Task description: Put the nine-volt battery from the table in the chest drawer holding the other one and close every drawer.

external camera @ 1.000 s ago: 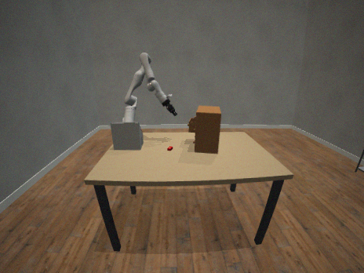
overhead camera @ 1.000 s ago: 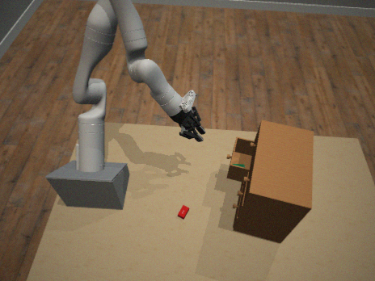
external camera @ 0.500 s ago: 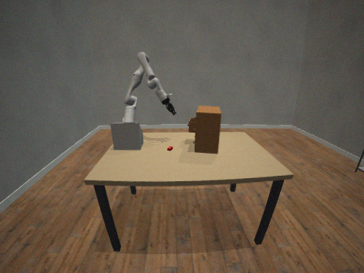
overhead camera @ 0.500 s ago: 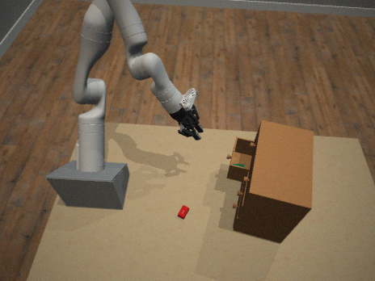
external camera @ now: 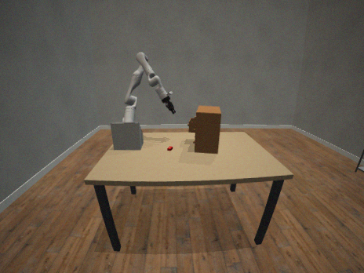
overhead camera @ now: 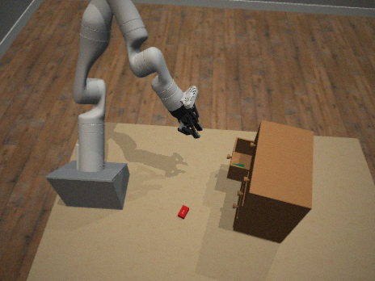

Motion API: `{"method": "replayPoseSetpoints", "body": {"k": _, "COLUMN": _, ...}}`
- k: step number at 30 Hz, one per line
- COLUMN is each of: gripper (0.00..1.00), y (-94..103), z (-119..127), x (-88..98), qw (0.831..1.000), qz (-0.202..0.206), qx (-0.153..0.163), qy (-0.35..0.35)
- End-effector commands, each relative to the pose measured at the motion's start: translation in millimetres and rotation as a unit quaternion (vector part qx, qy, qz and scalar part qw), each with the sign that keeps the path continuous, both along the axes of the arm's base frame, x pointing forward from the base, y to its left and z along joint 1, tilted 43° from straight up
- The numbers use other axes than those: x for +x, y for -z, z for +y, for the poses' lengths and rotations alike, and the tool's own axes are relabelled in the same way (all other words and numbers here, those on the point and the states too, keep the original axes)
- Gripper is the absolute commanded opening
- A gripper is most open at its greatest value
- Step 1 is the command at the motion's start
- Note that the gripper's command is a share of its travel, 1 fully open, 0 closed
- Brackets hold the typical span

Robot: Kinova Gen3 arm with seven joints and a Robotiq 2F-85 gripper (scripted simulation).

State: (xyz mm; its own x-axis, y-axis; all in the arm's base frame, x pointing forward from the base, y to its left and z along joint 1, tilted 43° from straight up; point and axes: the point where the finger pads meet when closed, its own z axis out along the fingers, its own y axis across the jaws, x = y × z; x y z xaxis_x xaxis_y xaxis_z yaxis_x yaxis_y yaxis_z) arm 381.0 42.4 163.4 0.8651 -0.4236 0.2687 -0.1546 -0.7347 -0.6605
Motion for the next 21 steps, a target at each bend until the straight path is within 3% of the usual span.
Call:
{"method": "replayPoseSetpoints", "body": {"k": 1, "gripper": 0.33, "y": -2.1, "z": -3, "x": 1.9, "qw": 1.0, "qz": 0.0, "qx": -0.003, "qy": 0.0}}
{"method": "replayPoseSetpoints", "body": {"k": 21, "gripper": 0.33, "y": -28.2, "z": -23, "x": -20.4, "qw": 0.993, "qz": 0.085, "qx": 0.018, "qy": -0.078}}
